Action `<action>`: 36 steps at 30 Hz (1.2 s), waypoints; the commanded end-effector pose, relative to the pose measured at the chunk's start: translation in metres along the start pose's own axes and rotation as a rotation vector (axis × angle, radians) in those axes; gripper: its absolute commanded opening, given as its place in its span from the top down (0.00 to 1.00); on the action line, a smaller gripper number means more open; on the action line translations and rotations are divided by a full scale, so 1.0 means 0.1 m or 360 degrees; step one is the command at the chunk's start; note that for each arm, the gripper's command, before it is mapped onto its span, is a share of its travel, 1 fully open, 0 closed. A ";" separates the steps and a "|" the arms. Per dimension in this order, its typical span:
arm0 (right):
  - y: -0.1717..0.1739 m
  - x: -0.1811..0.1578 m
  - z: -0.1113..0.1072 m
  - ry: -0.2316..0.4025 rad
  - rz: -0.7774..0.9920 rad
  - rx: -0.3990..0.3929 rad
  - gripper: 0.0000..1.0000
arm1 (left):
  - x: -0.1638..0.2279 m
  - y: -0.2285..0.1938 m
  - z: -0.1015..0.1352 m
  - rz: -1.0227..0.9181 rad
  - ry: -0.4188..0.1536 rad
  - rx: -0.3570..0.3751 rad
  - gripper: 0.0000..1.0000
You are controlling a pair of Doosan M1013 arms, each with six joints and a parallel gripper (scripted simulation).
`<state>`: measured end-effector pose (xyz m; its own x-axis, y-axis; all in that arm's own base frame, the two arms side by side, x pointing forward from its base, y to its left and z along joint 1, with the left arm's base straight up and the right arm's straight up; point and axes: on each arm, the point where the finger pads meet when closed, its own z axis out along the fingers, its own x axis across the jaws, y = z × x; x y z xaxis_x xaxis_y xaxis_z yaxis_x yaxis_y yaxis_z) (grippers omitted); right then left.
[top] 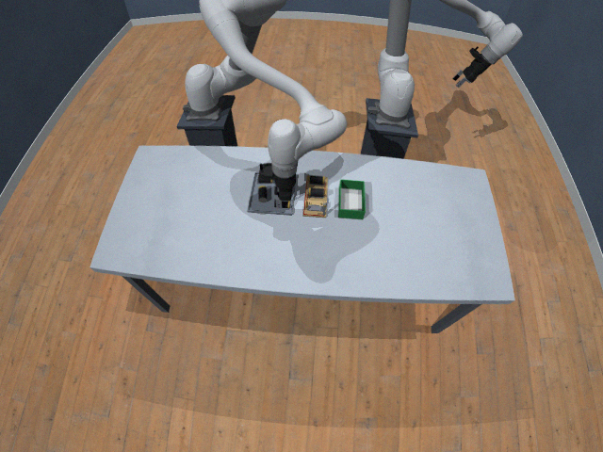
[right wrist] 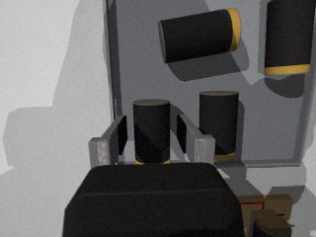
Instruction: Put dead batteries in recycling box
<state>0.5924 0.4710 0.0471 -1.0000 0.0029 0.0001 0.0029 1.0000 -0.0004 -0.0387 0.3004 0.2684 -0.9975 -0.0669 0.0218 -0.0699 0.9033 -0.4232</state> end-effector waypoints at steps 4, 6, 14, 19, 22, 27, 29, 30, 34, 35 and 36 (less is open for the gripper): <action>0.01 -0.01 -0.15 -0.0003 0.0000 -0.0004 0.10 | 0.00 0.00 -0.01 0.0000 0.0001 -0.0002 0.00; 0.01 -0.01 -0.25 -0.0003 0.0000 -0.0004 0.10 | 0.00 0.00 -0.01 0.0000 0.0001 -0.0002 0.00; 0.01 -0.01 -0.54 -0.0003 0.0000 -0.0004 0.10 | 0.00 0.00 -0.01 0.0000 0.0001 -0.0002 0.00; 0.01 -0.01 -0.56 -0.0003 0.0000 -0.0004 0.10 | 0.00 0.00 -0.01 0.0000 0.0001 -0.0002 0.00; 0.01 -0.01 -0.56 -0.0003 0.0000 -0.0004 0.10 | 0.00 0.00 -0.01 0.0000 0.0001 -0.0002 0.00; 0.01 -0.01 -0.79 -0.0003 0.0000 -0.0004 0.10 | 0.00 0.00 -0.01 0.0000 0.0001 -0.0002 0.00; 0.01 0.00 -1.02 -0.0003 0.0000 -0.0004 0.10 | 0.00 0.00 -0.01 0.0000 0.0001 -0.0002 0.00; 0.01 0.00 -1.10 -0.0003 0.0000 -0.0004 0.10 | 0.00 0.00 -0.01 0.0000 0.0001 -0.0002 0.00; 0.01 0.00 -1.14 -0.0003 0.0000 -0.0004 0.10 | 0.00 0.00 -0.01 0.0000 0.0001 -0.0002 0.00; 0.00 0.00 -1.14 -0.0003 0.0000 -0.0004 0.10 | 0.00 0.00 -0.01 0.0000 0.0001 -0.0002 0.00; 0.00 0.00 -1.14 -0.0003 0.0000 -0.0004 0.10 | 0.00 0.00 -0.01 0.0000 0.0001 -0.0002 0.00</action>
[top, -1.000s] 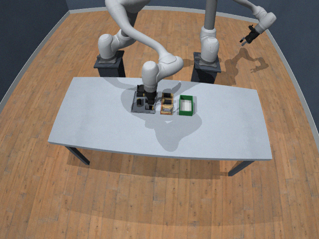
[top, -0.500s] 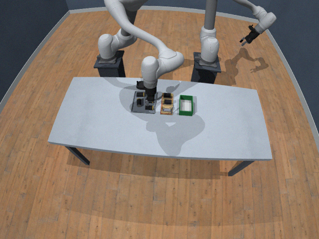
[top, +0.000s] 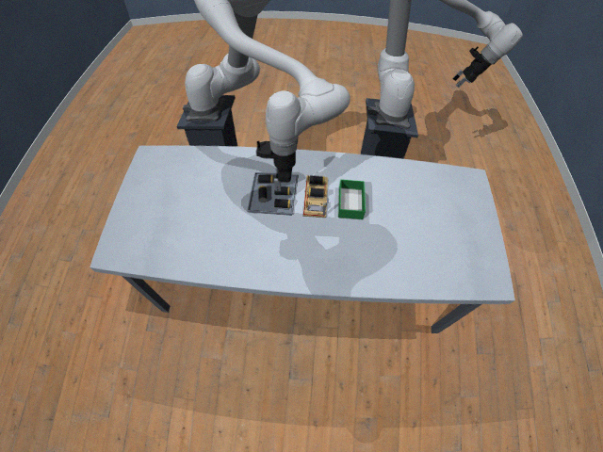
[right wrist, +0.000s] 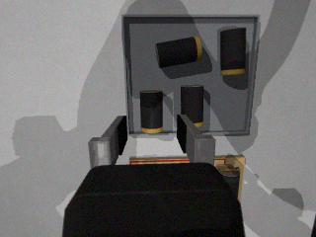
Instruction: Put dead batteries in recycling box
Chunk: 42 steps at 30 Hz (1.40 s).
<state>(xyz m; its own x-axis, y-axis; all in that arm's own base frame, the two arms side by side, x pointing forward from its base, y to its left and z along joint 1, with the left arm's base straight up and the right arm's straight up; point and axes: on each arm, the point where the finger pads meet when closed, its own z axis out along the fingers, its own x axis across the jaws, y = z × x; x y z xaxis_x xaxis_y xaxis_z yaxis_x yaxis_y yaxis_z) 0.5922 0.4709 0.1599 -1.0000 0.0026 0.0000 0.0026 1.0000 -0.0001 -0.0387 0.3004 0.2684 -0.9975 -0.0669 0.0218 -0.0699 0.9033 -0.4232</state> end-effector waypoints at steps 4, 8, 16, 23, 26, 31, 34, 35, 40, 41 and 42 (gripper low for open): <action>-0.22 0.08 -0.02 -0.0002 0.0001 -0.0003 0.10 | 0.00 0.00 -0.01 0.0000 0.0001 -0.0002 0.00; -0.70 0.27 -0.01 -0.0002 0.0001 -0.0003 0.10 | 0.00 0.00 -0.01 0.0000 0.0001 -0.0002 0.00; -0.74 0.28 -0.01 -0.0002 0.0006 -0.0003 0.10 | 0.00 0.00 -0.01 0.0000 0.0001 -0.0002 0.00; -0.74 0.28 -0.01 -0.0002 0.0076 -0.0003 0.10 | 0.00 0.00 -0.01 0.0000 0.0001 -0.0002 0.00; -0.74 0.28 -0.01 -0.0002 0.0175 -0.0003 0.10 | 0.00 0.00 -0.01 0.0000 0.0001 -0.0002 0.00; -0.74 0.28 -0.01 -0.0002 0.0445 -0.0003 0.10 | 0.00 0.00 -0.01 0.0000 0.0001 -0.0002 0.00; -0.74 0.28 -0.01 -0.0002 0.0586 -0.0003 0.10 | 0.00 0.00 -0.01 0.0000 0.0001 -0.0002 0.00; -0.74 0.28 -0.01 -0.0002 0.0586 -0.0003 0.10 | 0.00 0.00 -0.01 0.0000 0.0001 -0.0002 0.00; -0.74 0.28 -0.01 -0.0002 0.0989 -0.0004 0.10 | 0.00 0.00 -0.01 0.0000 0.0001 -0.0002 0.00; -0.74 0.28 -0.01 -0.0001 0.1075 -0.0004 0.10 | 0.00 0.00 -0.01 0.0000 0.0001 -0.0002 0.00; -0.74 0.28 -0.01 -0.0001 0.1161 -0.0004 0.10 | 0.00 0.00 -0.01 0.0000 0.0001 -0.0002 0.00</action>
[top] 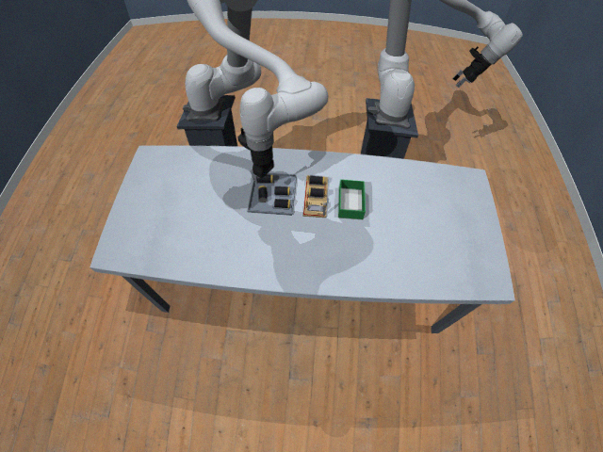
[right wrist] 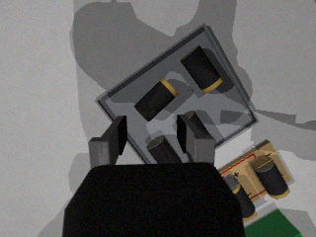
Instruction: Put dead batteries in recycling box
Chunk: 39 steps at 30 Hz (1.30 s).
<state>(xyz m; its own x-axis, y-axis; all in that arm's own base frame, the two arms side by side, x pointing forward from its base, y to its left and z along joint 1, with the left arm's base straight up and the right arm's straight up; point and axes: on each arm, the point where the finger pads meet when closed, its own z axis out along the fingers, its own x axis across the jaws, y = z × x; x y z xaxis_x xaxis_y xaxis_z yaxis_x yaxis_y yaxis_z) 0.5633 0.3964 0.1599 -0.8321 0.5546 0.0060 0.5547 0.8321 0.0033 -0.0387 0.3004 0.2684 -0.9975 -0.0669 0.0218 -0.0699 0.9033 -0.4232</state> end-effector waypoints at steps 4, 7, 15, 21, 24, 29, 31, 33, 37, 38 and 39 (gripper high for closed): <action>0.01 0.00 -0.01 -0.0010 0.0565 0.0000 0.10 | 0.00 0.00 -0.01 0.0000 0.0001 -0.0002 0.00; 0.01 0.00 -0.01 -0.0010 0.0792 -0.0001 0.10 | 0.00 0.00 -0.01 0.0000 0.0001 -0.0002 0.00; 0.01 0.00 -0.01 -0.0010 0.1134 -0.0002 0.10 | 0.00 0.00 -0.01 0.0000 0.0001 -0.0002 0.00; 0.01 0.00 -0.01 -0.0010 0.1290 -0.0003 0.10 | 0.00 0.00 -0.01 0.0000 0.0001 -0.0002 0.00; 0.01 0.00 -0.01 -0.0010 0.1309 -0.0003 0.10 | 0.00 0.00 -0.01 0.0000 0.0001 -0.0002 0.00; 0.01 0.00 -0.01 -0.0010 0.1310 -0.0003 0.10 | 0.00 0.00 -0.01 0.0000 0.0001 -0.0002 0.00; 0.01 0.00 -0.01 -0.0010 0.1310 -0.0003 0.10 | 0.00 0.00 -0.01 0.0000 0.0001 -0.0002 0.00; 0.01 0.00 -0.01 -0.0010 0.1310 -0.0003 0.10 | 0.00 0.00 -0.01 0.0000 0.0001 -0.0002 0.00; 0.00 0.00 0.24 -0.0010 0.1310 -0.0003 0.10 | 0.00 0.00 -0.01 0.0000 0.0001 -0.0002 0.00; 0.00 0.00 0.39 -0.0010 0.1310 -0.0003 0.10 | 0.00 0.00 -0.01 0.0000 0.0001 -0.0002 0.00; 0.00 0.00 0.54 -0.0010 0.1310 -0.0003 0.10 | 0.00 0.00 -0.01 0.0000 0.0001 -0.0002 0.00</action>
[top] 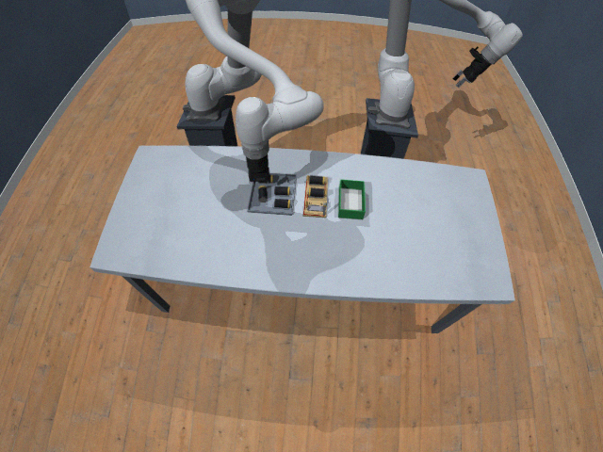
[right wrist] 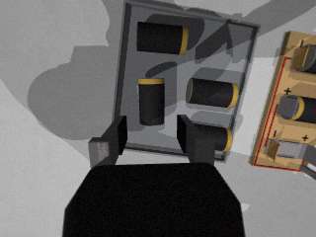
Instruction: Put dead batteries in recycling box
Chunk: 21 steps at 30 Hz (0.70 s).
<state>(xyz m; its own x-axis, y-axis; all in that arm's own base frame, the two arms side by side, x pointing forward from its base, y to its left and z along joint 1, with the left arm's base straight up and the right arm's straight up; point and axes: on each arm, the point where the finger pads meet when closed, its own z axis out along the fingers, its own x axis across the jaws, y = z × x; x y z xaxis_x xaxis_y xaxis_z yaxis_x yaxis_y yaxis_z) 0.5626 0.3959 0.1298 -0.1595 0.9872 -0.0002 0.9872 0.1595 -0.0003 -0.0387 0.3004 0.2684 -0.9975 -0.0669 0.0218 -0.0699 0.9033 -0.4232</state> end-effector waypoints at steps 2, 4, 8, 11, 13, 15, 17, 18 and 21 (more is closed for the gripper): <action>0.01 0.01 0.44 0.0002 0.0001 -0.0003 0.10 | 0.00 0.00 -0.01 0.0000 0.0001 -0.0002 0.00; 0.01 0.01 0.47 0.0002 0.0001 -0.0003 0.10 | 0.00 0.00 -0.01 0.0000 0.0001 -0.0002 0.00; 0.01 0.01 0.48 0.0002 0.0001 -0.0003 0.10 | 0.00 0.00 -0.01 0.0000 0.0001 -0.0002 0.00; 0.01 0.01 0.48 0.0002 0.0001 -0.0003 0.10 | 0.00 0.00 -0.01 0.0000 0.0001 -0.0002 0.00; 0.01 0.01 0.48 0.0002 0.0001 -0.0003 0.10 | 0.00 0.00 -0.01 0.0000 0.0001 -0.0002 0.00; 0.01 0.01 0.48 0.0002 0.0001 -0.0003 0.10 | 0.00 0.00 -0.01 0.0000 0.0001 -0.0002 0.00; 0.01 0.01 0.48 0.0002 0.0001 -0.0003 0.10 | 0.00 0.00 -0.01 0.0000 0.0001 -0.0002 0.00; 0.01 0.01 0.48 0.0002 0.0001 -0.0003 0.10 | 0.00 0.00 -0.01 0.0000 0.0001 -0.0002 0.00; 0.01 0.01 0.48 0.0002 0.0001 -0.0003 0.10 | 0.00 0.00 -0.01 0.0000 0.0001 -0.0002 0.00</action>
<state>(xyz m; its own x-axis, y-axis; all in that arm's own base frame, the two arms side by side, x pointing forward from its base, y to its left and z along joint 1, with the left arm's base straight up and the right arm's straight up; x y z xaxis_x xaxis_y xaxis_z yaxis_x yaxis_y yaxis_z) 0.5631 0.3961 0.0805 -0.1595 0.9872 -0.0004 0.9872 0.1595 -0.0002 -0.0387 0.3004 0.2684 -0.9975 -0.0669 0.0218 -0.0699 0.9033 -0.4232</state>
